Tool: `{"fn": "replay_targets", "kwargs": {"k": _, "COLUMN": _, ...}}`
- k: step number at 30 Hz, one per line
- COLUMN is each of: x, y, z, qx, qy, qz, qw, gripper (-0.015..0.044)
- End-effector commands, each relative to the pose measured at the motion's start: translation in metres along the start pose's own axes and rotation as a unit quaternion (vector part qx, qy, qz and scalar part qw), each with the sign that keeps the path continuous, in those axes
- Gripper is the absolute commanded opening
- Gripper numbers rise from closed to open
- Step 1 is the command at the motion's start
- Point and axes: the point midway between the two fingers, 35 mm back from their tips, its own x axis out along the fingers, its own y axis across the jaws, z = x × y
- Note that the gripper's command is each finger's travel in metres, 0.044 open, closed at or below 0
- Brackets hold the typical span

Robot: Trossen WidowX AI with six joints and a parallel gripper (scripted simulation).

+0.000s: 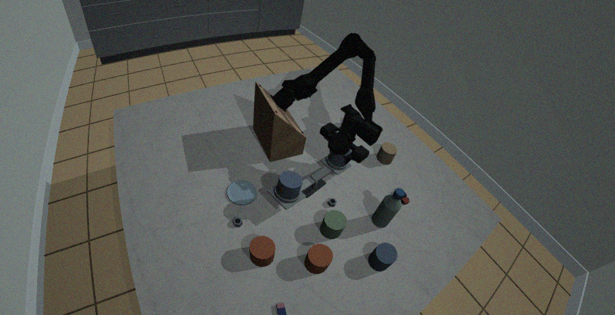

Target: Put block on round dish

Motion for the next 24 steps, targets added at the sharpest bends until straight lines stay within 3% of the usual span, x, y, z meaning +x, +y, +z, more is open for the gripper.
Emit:
{"fn": "replay_targets", "kwargs": {"k": 1, "x": -0.006, "y": 0.003, "z": 0.002, "qx": -0.002, "qy": -0.004, "qz": 0.004, "qw": 1.000, "gripper": 0.0000}}
{"fn": "replay_targets", "kwargs": {"k": 24, "x": -0.034, "y": 0.006, "z": 0.006, "qx": -0.002, "qy": -0.009, "qz": 0.002, "qw": 1.000, "gripper": 0.0000}}
